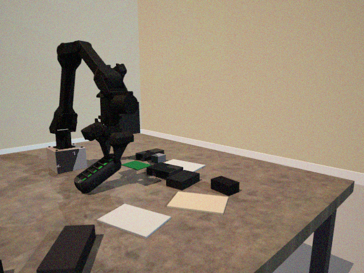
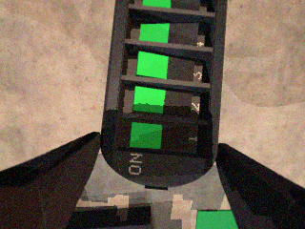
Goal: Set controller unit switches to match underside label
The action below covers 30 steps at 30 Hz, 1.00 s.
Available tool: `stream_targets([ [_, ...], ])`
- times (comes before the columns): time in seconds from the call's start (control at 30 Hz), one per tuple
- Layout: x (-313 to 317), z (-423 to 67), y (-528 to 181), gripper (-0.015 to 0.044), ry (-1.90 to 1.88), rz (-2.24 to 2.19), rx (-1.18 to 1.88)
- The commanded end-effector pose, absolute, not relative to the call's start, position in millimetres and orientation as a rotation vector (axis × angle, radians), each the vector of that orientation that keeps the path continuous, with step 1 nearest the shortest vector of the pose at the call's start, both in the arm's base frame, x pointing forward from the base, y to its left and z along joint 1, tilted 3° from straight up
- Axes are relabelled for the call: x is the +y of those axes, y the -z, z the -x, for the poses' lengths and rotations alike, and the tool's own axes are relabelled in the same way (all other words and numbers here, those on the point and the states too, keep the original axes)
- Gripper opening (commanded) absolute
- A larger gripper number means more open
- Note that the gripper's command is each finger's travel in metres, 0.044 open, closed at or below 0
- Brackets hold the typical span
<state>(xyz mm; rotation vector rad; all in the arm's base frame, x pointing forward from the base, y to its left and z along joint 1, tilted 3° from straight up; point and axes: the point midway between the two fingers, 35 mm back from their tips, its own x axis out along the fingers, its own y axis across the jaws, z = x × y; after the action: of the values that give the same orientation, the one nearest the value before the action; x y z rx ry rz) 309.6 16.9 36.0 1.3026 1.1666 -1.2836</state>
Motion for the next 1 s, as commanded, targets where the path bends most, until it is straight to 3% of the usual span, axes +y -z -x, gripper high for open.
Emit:
stream_targets([
  [0.0, 13.4, -309.6, -40.6, 0.0336, 1.276, -1.31, 1.163],
  [0.97, -6.5, -307.4, -54.9, 0.0336, 1.246, -1.353, 1.203],
])
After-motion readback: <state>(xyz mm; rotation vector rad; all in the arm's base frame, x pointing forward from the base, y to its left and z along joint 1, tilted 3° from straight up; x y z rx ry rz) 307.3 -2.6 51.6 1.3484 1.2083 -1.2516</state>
